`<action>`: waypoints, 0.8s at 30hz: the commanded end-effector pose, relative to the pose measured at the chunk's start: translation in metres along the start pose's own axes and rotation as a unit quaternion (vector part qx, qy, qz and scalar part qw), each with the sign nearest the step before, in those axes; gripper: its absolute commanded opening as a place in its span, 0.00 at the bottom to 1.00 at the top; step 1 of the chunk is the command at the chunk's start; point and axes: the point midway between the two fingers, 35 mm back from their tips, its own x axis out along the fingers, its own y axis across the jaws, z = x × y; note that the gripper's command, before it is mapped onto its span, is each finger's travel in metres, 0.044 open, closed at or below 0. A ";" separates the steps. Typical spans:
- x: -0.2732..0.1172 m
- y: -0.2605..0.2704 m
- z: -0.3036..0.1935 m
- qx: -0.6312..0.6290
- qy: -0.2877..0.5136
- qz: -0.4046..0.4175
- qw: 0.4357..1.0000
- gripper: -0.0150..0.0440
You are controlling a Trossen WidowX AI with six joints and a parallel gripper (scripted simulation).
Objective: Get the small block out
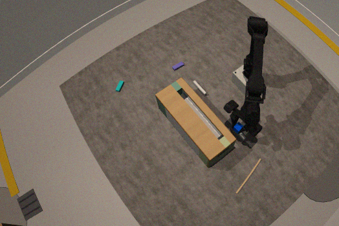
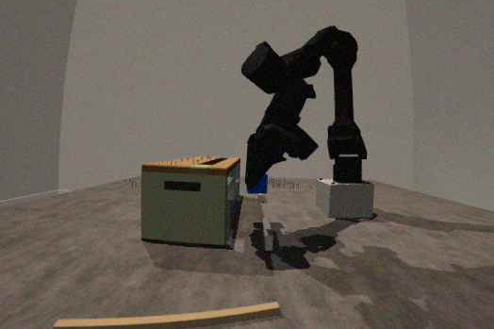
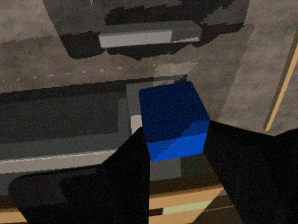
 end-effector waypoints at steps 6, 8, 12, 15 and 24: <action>-0.031 0.015 -0.005 -0.066 0.007 -0.035 0.997 0.25; -0.038 0.019 -0.005 -0.081 0.010 -0.041 0.996 0.25; -0.051 0.026 -0.005 -0.110 0.016 -0.055 0.992 0.25; -0.060 0.031 -0.004 -0.132 0.023 -0.065 0.989 0.25; -0.083 0.043 0.000 -0.188 0.042 -0.086 0.978 0.25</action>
